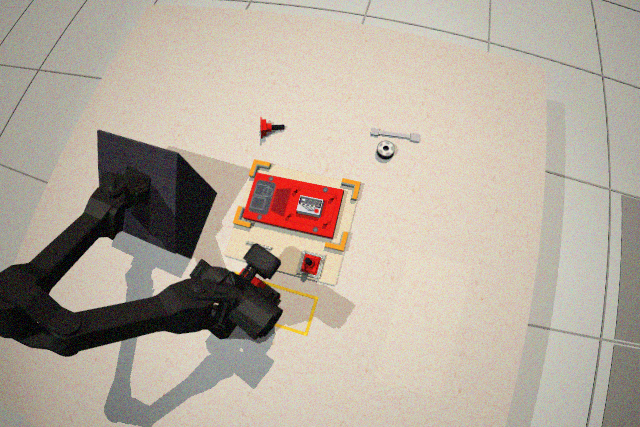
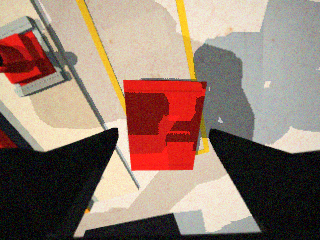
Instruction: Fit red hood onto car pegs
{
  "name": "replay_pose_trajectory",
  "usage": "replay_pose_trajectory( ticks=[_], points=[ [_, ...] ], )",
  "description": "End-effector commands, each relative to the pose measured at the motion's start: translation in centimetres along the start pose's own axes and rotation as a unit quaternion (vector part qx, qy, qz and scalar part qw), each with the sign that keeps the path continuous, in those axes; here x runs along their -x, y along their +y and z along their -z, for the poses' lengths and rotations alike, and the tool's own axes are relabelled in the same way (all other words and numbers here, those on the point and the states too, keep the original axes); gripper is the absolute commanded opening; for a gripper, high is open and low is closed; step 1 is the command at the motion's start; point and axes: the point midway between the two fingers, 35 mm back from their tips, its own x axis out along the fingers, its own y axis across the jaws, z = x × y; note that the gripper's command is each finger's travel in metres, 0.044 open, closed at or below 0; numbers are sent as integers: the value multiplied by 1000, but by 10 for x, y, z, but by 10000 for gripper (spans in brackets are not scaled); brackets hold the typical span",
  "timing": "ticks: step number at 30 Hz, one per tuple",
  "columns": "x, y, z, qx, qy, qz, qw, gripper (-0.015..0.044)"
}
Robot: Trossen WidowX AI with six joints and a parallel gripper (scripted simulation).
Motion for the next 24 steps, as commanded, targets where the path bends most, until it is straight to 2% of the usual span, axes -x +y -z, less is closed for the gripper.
replay_pose_trajectory(
  ticks=[1,24],
  points=[
    [-2,1,0,3,1,-2,1000,440],
    [-14,1,1,3,1,-2,1000,440]
  ],
)
